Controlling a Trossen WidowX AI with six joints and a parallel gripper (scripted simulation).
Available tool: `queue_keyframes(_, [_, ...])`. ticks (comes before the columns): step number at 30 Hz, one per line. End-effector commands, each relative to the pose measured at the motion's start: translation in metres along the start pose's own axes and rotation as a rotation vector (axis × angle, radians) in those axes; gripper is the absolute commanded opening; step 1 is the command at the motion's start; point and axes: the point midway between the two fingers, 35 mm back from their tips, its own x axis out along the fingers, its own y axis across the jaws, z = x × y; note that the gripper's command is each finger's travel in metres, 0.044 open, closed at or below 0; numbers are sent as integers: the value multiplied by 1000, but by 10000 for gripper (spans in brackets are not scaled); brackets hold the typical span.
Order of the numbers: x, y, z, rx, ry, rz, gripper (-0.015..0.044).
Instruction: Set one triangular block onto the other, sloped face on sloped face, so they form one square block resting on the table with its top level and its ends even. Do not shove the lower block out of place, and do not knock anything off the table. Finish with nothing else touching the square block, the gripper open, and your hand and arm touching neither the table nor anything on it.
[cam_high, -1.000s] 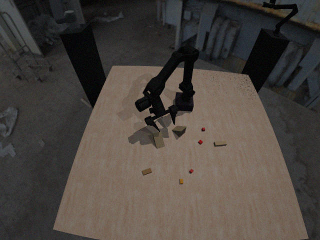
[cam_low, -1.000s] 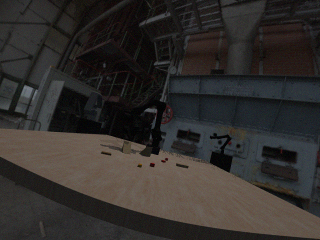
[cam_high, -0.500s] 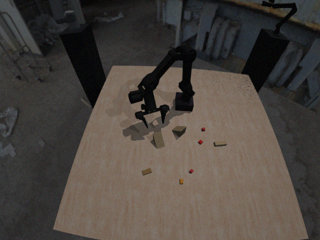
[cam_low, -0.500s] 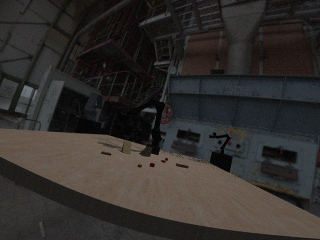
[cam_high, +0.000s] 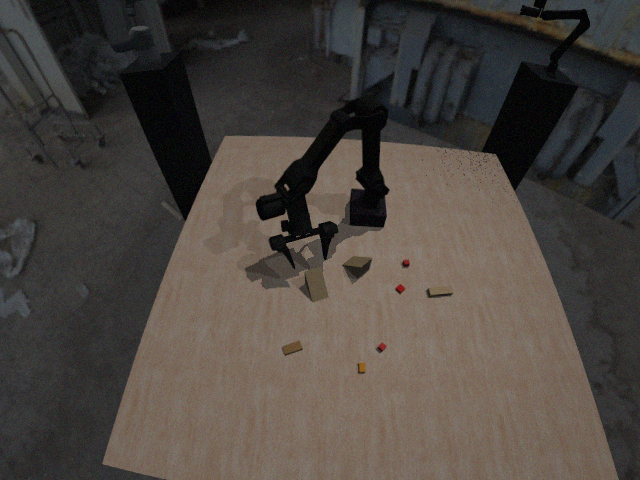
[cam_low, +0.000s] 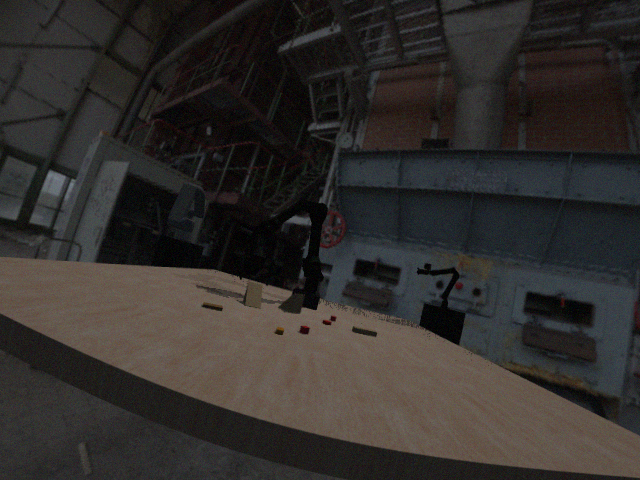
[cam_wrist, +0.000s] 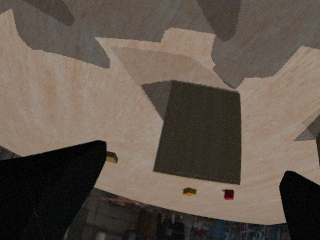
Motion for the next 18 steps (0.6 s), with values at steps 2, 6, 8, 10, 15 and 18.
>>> queue_keyframes(2, [10, 0, 1, 4, -5, -1, 440])
queue_keyframes(6, [16, 1, 1, 4, -5, -1, 440])
queue_keyframes(8, [20, 1, 1, 4, -5, -1, 440])
queue_keyframes(10, [23, 1, 1, 4, -5, -1, 440])
queue_keyframes(15, [31, 1, 1, 4, -4, -1, 440])
queue_keyframes(18, [36, 1, 1, 4, -3, -1, 440])
